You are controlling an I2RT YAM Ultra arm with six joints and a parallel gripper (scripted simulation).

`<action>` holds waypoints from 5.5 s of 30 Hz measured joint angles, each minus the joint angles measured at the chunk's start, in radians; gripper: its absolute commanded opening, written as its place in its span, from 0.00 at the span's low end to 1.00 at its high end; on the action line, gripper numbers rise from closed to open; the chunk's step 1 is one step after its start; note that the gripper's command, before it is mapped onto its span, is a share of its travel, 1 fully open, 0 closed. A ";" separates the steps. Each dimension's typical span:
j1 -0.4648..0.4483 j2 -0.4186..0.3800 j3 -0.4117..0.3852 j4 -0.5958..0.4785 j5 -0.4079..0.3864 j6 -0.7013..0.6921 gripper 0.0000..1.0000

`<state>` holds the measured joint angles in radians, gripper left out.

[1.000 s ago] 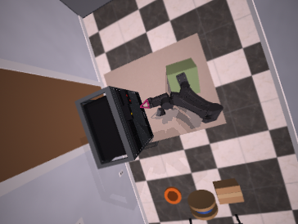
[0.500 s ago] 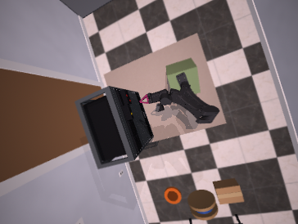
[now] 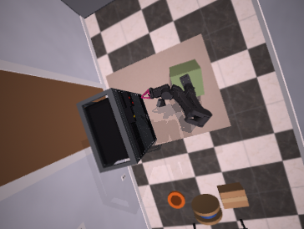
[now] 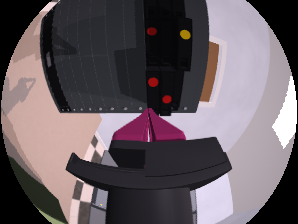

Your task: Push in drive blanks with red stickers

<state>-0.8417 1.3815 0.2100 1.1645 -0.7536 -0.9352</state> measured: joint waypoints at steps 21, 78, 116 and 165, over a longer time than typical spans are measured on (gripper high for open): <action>-0.062 0.253 0.014 0.314 -0.087 0.021 0.00; 0.137 0.362 0.240 0.191 0.096 0.013 0.00; 0.145 0.377 0.268 0.175 0.091 0.012 0.00; 0.158 0.407 0.337 0.124 0.071 0.011 0.00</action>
<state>-0.6838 1.7885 0.5468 1.2881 -0.6830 -0.9241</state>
